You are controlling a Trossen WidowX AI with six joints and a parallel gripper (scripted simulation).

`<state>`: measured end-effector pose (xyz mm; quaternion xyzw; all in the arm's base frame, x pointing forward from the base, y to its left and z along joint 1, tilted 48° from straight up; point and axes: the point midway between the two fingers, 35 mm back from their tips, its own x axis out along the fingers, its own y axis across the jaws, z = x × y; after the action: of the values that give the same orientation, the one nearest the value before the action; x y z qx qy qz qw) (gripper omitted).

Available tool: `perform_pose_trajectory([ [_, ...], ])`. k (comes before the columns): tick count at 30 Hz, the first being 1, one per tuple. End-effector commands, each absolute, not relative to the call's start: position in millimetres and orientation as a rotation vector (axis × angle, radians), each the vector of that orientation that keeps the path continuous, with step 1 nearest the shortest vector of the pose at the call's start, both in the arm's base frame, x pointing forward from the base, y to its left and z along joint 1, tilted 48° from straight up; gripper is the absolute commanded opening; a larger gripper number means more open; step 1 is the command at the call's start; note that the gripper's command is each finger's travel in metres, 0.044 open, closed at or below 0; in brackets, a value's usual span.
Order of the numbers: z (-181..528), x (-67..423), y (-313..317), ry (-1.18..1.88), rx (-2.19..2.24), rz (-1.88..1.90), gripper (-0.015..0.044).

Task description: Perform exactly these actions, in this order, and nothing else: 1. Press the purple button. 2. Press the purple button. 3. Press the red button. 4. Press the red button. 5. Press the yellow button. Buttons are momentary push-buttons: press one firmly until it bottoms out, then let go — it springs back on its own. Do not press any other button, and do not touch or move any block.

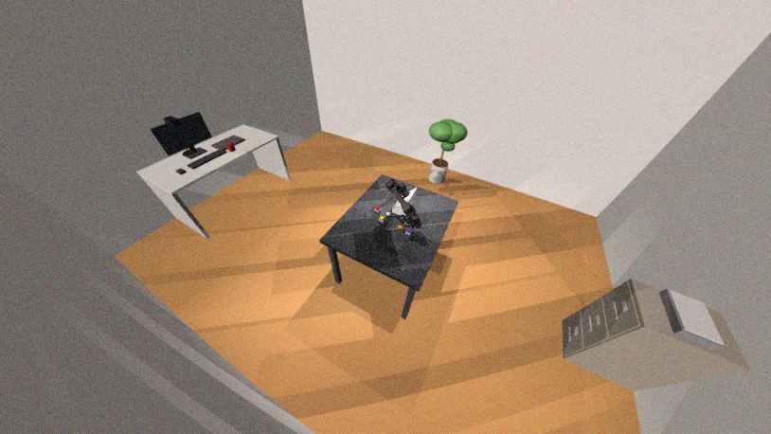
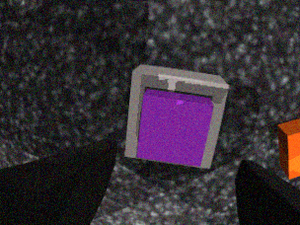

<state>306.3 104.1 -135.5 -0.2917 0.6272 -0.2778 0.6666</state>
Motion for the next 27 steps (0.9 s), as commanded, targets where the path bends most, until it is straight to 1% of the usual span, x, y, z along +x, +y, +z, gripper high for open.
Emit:
perform_pose_trajectory([
  [1,-137.4,305.5,106.6,1.404,-0.673,-0.611,0.0085],
  [3,-137.4,305.5,106.6,1.404,-0.673,-0.611,0.0032],
  [4,-137.4,305.5,106.6,1.404,-0.673,-0.611,0.0020],
  [27,-152.2,307.5,90.4,1.404,-0.674,-0.611,0.0020],
])
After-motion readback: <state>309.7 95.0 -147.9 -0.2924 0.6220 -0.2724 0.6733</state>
